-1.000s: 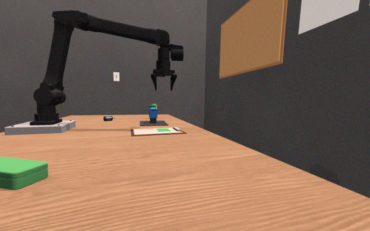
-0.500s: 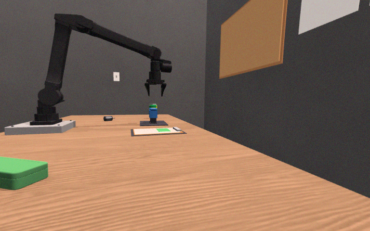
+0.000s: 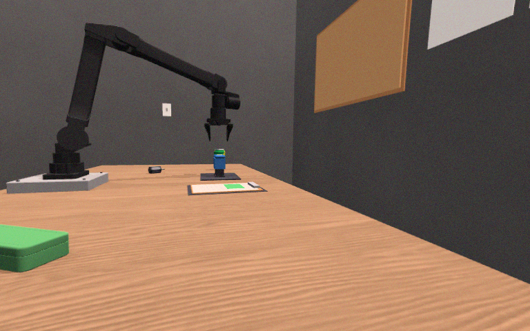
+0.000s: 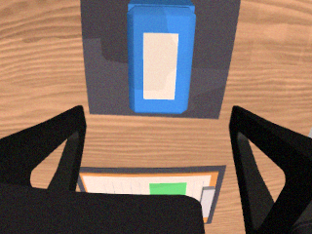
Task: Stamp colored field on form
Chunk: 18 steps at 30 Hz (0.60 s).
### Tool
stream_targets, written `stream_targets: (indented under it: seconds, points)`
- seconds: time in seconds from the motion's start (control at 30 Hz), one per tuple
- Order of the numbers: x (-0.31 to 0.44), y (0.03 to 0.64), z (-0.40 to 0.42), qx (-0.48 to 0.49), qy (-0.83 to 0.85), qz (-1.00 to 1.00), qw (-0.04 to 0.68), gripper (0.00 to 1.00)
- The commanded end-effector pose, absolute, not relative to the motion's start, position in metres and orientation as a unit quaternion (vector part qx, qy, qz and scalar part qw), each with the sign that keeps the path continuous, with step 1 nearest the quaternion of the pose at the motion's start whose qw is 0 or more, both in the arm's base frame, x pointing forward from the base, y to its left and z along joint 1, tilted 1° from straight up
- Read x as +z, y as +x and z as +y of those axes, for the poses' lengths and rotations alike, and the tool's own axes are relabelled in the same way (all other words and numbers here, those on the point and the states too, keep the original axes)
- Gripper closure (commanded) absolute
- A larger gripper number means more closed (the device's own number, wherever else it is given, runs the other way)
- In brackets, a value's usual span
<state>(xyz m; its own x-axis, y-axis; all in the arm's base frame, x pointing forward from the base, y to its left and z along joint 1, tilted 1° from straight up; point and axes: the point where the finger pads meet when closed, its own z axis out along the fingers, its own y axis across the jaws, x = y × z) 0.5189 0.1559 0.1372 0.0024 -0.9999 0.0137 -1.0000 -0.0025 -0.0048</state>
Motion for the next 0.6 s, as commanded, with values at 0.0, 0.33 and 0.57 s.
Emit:
stream_targets:
  seconds: [0.0,0.33,0.57]
  points:
    - [0.144,0.540,0.153,0.016,0.692,-0.722,-0.012,0.18]
    - [0.124,0.524,0.156,0.006,0.697,-0.717,0.006,0.18]
    - [0.113,0.524,0.155,0.006,0.696,-0.718,0.006,0.18]
